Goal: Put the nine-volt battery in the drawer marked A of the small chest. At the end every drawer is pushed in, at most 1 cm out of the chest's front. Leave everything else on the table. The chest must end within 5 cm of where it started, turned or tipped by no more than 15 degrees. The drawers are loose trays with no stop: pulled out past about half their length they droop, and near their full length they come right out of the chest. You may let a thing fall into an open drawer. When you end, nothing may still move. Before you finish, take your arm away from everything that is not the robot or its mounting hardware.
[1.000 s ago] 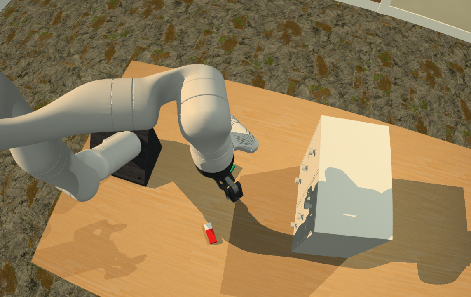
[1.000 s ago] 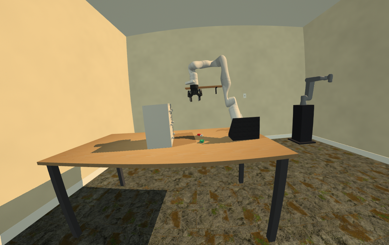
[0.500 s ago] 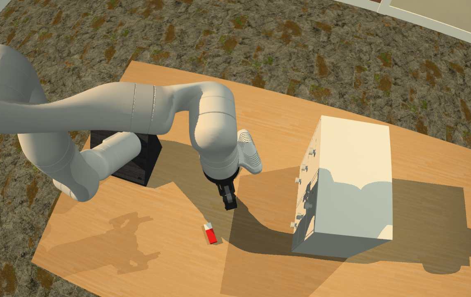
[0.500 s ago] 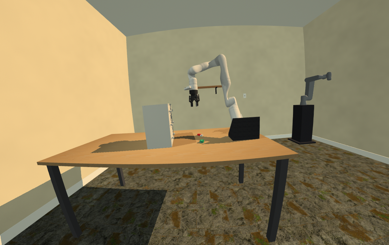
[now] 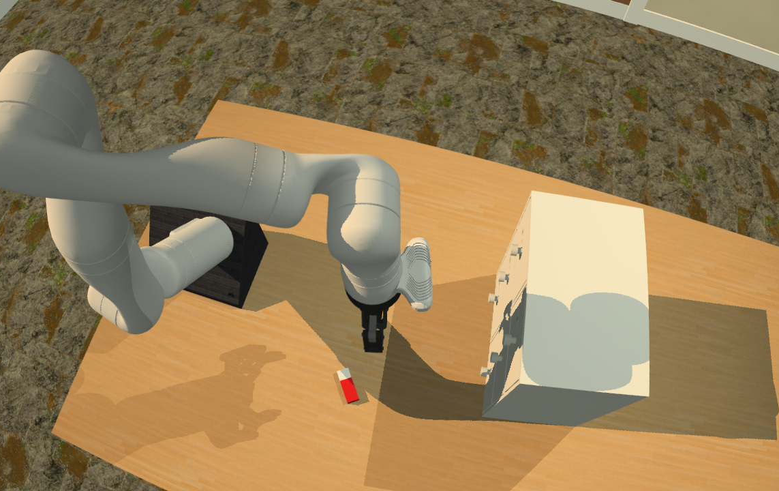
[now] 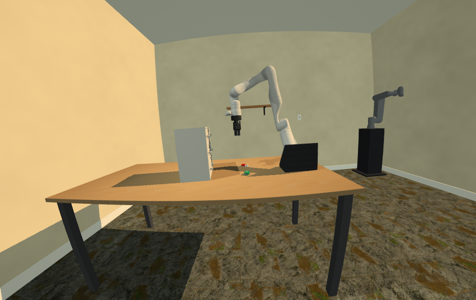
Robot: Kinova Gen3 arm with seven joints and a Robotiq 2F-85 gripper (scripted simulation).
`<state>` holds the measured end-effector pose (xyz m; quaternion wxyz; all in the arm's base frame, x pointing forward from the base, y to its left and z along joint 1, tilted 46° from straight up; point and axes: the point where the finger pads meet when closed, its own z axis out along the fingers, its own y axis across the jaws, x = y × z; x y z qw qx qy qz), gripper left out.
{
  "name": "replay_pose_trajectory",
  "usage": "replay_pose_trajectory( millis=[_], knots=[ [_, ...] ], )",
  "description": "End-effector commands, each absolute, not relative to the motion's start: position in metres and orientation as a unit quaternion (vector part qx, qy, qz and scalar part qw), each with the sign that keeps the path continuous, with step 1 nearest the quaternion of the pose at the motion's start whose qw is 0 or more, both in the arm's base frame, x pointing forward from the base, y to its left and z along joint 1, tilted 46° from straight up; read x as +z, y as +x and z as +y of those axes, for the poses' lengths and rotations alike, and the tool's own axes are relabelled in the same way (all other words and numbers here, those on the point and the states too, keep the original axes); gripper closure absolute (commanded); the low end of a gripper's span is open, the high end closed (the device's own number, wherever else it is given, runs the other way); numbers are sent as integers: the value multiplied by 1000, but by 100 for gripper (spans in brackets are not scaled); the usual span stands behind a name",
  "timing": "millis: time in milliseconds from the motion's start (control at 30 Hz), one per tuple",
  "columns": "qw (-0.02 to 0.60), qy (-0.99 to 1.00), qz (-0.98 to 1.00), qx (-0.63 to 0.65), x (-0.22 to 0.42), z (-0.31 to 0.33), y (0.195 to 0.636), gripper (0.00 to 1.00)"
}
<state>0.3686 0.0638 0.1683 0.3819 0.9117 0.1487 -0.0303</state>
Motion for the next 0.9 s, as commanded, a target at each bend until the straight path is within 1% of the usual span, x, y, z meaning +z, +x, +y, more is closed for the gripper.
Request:
replay_pose_trajectory(
  millis=[0,267,867],
  knots=[
    [388,912,132,-27,164,58,369,0],
    [388,916,98,-13,157,53,371,0],
    [388,917,91,-9,155,51,372,0]
  ],
)
